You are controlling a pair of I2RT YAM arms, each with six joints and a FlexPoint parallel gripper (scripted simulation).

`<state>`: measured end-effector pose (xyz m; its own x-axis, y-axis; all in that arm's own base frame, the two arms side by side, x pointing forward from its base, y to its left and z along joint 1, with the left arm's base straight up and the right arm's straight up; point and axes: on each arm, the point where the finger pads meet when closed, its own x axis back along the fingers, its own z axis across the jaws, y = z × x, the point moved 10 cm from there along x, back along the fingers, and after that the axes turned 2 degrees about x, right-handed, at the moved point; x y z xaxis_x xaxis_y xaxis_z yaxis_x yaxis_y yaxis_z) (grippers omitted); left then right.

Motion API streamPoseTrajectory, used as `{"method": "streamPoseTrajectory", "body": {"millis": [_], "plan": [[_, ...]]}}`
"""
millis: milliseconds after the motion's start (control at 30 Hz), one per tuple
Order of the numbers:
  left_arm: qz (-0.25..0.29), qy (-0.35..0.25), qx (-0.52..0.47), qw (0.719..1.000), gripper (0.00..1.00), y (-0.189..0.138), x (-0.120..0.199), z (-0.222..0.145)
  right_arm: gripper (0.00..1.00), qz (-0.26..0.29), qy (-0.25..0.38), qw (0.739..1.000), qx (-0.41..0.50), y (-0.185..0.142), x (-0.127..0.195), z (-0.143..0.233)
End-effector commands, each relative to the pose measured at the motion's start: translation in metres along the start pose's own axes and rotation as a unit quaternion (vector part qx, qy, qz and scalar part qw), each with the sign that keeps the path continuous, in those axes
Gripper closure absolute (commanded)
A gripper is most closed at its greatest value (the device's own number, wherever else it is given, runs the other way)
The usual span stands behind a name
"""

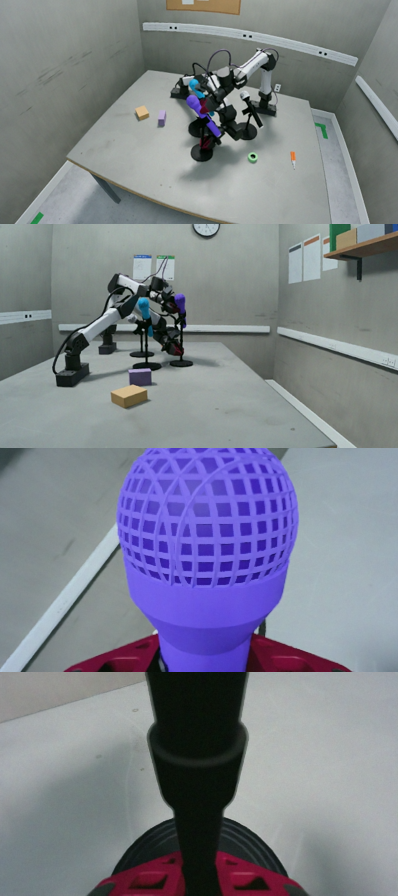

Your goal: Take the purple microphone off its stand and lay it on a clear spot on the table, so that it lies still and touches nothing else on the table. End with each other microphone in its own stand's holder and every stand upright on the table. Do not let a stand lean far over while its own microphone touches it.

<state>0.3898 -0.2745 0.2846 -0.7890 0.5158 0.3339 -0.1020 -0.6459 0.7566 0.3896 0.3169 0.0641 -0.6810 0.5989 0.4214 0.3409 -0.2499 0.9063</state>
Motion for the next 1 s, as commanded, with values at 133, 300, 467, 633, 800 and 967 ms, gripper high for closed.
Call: {"method": "streamPoseTrajectory", "body": {"millis": [133,300,467,633,800,967], "plan": [[-0.030,0.022,0.002,0.999,1.00,0.024,0.015,0.018,1.00,-0.002,0.029,0.998,-0.058,0.038,0.020,0.009],[-0.030,0.022,0.002,0.999,1.00,0.024,0.015,0.018,1.00,0.032,-0.015,0.999,0.037,-0.027,-0.010,-0.008],[-0.030,0.022,0.002,0.999,1.00,0.024,0.015,0.018,1.00,0.061,-0.022,0.996,0.054,-0.041,-0.015,-0.012],[-0.030,0.022,0.002,0.999,1.00,0.024,0.015,0.018,1.00,-0.014,0.032,0.998,-0.060,0.038,0.022,0.009],[-0.068,0.009,0.069,0.995,1.00,0.009,0.017,0.016,1.00,-0.007,0.031,0.997,-0.064,0.038,0.020,0.009],[-0.094,0.011,0.116,0.989,1.00,0.002,0.020,0.021,1.00,-0.006,0.031,0.997,-0.065,0.038,0.020,0.009]]}}
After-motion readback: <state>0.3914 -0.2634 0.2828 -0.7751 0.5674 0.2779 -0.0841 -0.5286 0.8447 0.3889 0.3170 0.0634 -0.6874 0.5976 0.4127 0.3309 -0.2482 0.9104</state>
